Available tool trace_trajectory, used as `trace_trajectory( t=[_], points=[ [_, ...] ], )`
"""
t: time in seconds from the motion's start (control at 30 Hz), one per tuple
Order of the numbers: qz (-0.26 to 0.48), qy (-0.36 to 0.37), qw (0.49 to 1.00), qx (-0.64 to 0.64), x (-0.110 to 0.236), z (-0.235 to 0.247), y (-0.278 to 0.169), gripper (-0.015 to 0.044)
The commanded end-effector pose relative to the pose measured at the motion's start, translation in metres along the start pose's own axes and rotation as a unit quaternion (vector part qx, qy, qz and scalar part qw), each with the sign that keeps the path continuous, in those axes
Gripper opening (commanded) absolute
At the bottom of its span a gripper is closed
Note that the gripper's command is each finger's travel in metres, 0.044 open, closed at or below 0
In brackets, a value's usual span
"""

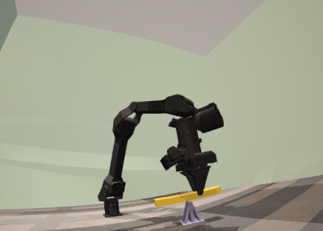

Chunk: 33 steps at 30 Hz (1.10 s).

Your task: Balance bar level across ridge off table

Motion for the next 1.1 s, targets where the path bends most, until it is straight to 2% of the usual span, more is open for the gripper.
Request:
trace_trajectory(
  t=[0.0, 1.07],
  points=[
    [-0.001, -0.003, 1.0, 0.0, -0.0037, -0.0009, 0.0004, 0.0],
    [-0.001, -0.003, 1.0, 0.0, -0.0006, -0.0009, 0.0, 0.0]
  ],
)
Point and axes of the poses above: the point midway between the two fingers, 35 mm back from their tips, its own x axis back along the fingers, its own z axis across the jaws, y = z × x, the point moved 6 cm from there along x, back along the fingers, and after that the axes turned 3 degrees about -x, right-handed, at the moved point
